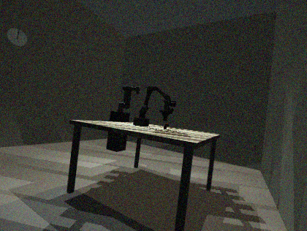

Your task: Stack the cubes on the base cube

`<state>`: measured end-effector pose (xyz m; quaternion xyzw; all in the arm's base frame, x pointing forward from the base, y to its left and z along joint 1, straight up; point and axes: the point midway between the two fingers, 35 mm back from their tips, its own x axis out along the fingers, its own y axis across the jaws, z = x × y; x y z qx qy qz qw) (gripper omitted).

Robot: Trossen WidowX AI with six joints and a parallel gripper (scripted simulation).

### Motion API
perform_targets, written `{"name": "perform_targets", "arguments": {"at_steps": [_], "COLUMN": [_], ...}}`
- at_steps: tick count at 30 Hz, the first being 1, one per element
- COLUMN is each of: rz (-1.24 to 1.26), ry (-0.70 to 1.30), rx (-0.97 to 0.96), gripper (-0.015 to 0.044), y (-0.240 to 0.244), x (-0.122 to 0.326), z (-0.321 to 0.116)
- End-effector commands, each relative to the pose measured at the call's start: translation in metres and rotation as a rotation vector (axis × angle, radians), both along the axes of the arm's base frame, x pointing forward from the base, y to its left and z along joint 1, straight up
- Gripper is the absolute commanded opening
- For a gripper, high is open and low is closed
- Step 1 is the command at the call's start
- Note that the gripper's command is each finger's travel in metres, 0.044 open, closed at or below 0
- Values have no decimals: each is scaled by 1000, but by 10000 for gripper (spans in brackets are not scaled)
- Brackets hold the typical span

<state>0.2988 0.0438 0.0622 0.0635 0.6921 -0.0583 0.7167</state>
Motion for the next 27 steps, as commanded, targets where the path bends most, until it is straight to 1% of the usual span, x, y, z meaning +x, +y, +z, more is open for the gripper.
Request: {"name": "perform_targets", "arguments": {"at_steps": [1, 12, 17, 27], "rz": [-66, -235, -238, -245], "ry": [8, 10, 10, 11], "rx": [6, 15, 15, 15], "gripper": [105, 105, 105, 105], "y": [12, 41, 41, 40], "x": [-6, -19, -19, -20], "z": [-3, -5, -7, -35]}}
